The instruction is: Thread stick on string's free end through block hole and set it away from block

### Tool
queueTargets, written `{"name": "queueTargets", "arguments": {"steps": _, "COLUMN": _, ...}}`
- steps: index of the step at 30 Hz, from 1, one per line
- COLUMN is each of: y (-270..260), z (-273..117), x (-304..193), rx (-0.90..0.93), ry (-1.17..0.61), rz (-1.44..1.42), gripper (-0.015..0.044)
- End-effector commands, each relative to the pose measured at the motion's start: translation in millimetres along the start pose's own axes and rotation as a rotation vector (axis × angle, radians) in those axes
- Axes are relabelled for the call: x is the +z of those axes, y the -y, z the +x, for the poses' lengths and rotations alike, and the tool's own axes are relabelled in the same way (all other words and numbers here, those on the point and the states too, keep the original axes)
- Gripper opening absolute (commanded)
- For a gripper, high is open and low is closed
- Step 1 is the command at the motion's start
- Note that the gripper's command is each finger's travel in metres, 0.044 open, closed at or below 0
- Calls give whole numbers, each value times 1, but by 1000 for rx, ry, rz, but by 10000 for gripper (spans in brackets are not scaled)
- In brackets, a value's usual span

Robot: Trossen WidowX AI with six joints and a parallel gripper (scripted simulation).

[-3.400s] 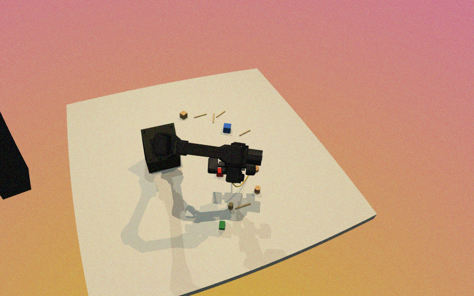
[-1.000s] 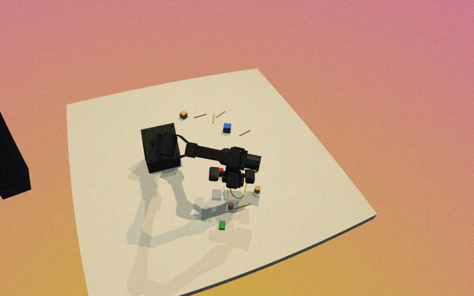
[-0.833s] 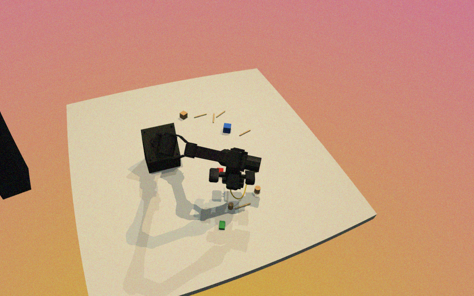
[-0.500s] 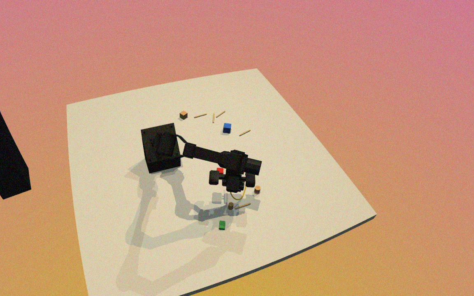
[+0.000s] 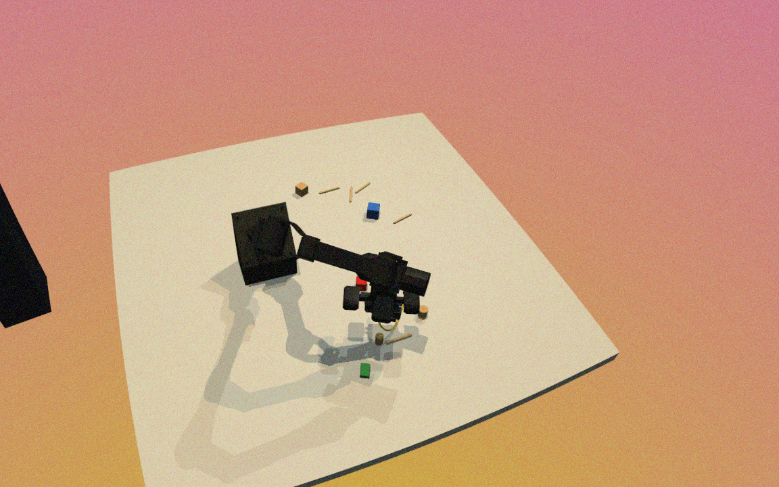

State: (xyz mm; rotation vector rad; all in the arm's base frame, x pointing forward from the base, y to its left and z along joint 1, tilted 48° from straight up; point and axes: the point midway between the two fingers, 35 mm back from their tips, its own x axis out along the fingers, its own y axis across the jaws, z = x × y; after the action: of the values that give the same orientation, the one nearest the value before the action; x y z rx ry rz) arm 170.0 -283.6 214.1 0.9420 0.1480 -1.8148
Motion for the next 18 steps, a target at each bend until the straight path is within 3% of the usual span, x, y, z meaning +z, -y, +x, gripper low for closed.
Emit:
{"name": "queueTargets", "arguments": {"steps": 1, "y": -1, "z": -1, "x": 6, "rx": 3, "ry": 0, "rz": -4, "gripper": 0}}
{"name": "queueTargets", "arguments": {"steps": 18, "y": 1, "z": -3, "x": 23, "rx": 5, "ry": 9, "rz": -5, "gripper": 0}}
